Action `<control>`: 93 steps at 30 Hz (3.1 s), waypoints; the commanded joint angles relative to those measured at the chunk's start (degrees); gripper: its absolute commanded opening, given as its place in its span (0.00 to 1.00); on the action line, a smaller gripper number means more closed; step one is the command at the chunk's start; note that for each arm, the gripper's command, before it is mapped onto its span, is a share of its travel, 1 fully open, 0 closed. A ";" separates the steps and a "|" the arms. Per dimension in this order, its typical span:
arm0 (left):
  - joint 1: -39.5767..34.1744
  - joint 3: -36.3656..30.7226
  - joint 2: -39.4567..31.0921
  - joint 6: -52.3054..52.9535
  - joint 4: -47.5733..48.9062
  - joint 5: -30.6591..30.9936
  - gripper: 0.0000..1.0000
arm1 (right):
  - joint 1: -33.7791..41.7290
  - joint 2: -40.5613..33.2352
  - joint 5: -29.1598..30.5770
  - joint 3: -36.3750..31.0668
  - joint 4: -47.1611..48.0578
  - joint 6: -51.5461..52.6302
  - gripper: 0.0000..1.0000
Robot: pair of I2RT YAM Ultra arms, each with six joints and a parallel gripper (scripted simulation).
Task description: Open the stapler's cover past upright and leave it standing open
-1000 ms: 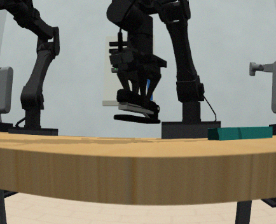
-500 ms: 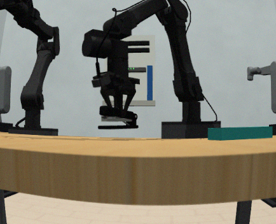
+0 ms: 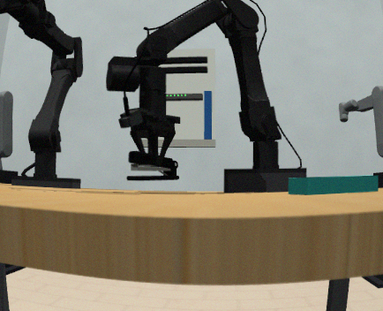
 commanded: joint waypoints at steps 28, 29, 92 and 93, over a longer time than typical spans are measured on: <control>-0.96 -0.35 -1.56 58.30 1.16 -1.88 0.22 | 0.37 0.33 0.46 1.56 -0.08 -0.16 1.00; -1.01 -0.39 -1.60 60.57 1.21 -1.86 0.22 | 0.37 0.33 0.46 1.56 -0.08 -0.16 1.00; -0.24 -4.34 0.47 110.93 7.34 -0.58 0.22 | 0.37 0.33 0.46 1.56 -0.08 -0.16 1.00; -0.24 -4.34 0.47 110.93 7.34 -0.57 0.22 | 0.37 0.33 0.46 1.56 -0.08 -0.16 1.00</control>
